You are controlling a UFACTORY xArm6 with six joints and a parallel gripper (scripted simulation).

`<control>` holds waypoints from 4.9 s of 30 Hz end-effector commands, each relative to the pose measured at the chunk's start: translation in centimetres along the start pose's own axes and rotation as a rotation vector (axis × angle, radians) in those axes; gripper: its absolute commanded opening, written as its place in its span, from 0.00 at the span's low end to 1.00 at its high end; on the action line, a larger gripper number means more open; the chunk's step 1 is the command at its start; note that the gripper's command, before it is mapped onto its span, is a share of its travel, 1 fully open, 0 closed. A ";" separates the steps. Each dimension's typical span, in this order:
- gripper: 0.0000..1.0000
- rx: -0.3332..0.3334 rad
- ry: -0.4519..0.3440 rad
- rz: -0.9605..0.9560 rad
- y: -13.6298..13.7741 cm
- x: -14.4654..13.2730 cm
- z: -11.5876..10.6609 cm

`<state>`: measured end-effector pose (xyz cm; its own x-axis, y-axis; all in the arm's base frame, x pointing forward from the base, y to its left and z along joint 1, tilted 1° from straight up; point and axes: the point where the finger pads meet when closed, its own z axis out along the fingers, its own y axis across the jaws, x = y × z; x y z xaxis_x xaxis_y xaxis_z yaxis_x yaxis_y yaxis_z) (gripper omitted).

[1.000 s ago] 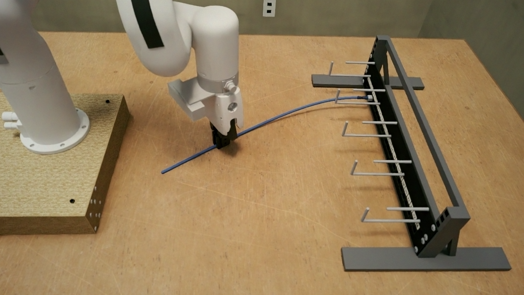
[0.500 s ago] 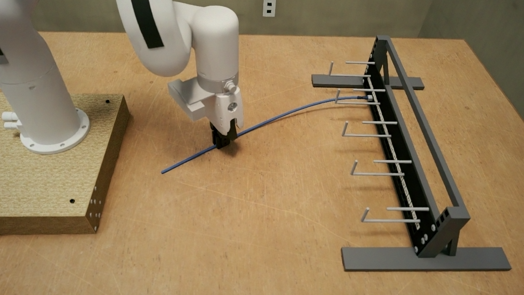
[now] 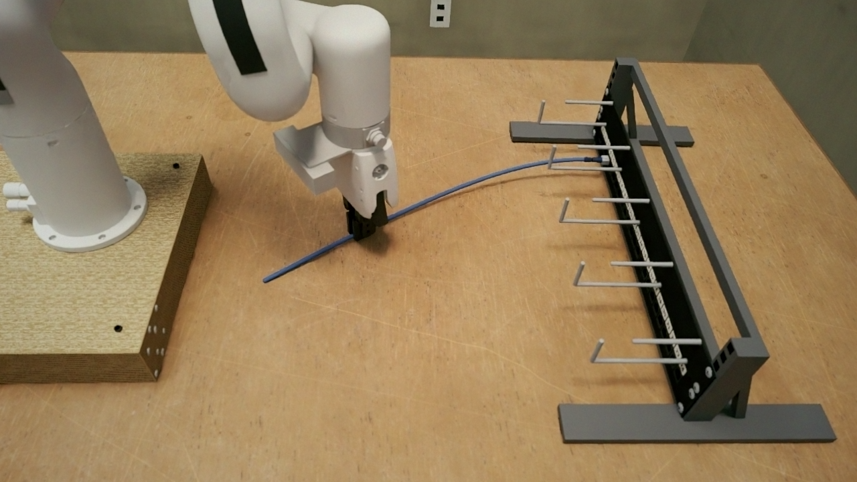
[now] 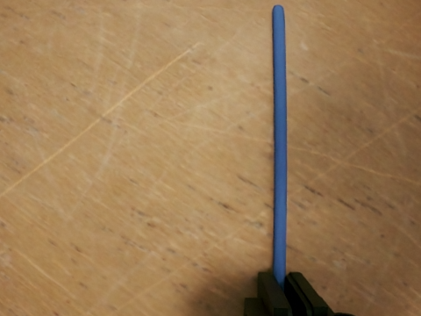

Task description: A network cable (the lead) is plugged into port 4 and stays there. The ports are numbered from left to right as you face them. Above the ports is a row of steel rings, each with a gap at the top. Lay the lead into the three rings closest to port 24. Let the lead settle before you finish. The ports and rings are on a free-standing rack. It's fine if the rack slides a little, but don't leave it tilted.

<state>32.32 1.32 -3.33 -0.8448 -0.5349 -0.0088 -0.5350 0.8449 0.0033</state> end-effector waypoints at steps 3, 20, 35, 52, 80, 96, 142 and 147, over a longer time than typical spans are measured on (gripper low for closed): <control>0.00 0.002 -0.003 0.000 -0.1 -0.1 -0.7; 0.00 0.002 -0.003 0.000 -0.1 -0.1 -2.5; 0.00 0.002 -0.003 0.000 -0.1 -0.1 -3.5; 0.00 0.002 -0.003 -0.045 -1.4 -0.7 -4.2; 0.00 0.003 -0.002 -0.590 -18.3 -7.6 -11.5; 0.00 0.003 -0.002 -0.879 -27.2 -11.2 -15.3; 0.00 0.003 -0.002 -0.959 -29.7 -12.2 -16.4; 0.00 0.003 -0.002 -0.959 -29.7 -12.2 -16.4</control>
<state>58.27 -17.32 12.81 -0.0468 -0.9989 -0.0095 -0.9989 0.0468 -0.0032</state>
